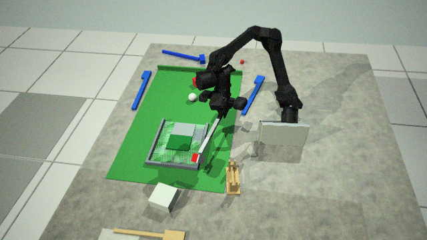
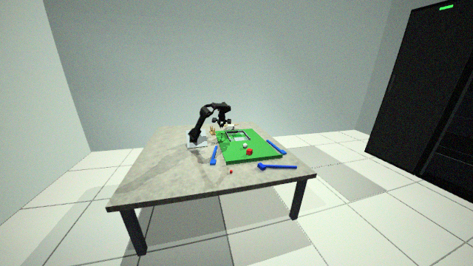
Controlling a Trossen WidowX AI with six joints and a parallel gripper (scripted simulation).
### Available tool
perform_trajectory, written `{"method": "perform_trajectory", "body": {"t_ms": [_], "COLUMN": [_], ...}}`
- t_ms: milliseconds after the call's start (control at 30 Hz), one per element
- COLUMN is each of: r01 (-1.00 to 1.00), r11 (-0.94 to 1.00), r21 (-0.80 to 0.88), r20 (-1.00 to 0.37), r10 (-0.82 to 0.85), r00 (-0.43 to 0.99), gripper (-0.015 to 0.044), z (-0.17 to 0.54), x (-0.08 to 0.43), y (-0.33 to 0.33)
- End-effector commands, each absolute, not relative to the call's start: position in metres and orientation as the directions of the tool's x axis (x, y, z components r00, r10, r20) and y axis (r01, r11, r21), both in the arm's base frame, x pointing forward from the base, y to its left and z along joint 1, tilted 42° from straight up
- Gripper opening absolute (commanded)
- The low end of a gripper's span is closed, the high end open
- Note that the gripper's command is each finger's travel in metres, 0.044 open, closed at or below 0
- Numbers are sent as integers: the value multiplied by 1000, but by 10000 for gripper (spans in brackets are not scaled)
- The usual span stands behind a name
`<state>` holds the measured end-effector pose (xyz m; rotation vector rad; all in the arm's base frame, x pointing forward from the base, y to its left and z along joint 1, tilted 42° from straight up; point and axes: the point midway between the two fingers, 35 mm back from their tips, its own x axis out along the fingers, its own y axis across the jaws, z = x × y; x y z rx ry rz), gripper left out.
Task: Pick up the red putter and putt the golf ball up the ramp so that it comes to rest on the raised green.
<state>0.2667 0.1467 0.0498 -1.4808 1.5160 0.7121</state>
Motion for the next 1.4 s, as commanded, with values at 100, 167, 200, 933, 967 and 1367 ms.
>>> {"method": "perform_trajectory", "body": {"t_ms": [100,167,200,933,967,1367], "r01": [-856,-807,-781,-25,-25,-25], "r11": [380,441,470,743,743,743], "r21": [-350,-392,-412,-669,-669,-669], "r20": [-856,-849,-845,-740,-740,-740], "r10": [-500,-511,-517,-662,-662,-662], "r00": [128,133,135,121,121,121], "gripper": [0,0,0,0,0,0], "z": [102,115,122,244,244,233], "x": [287,290,291,253,253,256], "y": [102,88,82,-54,-54,-64]}}
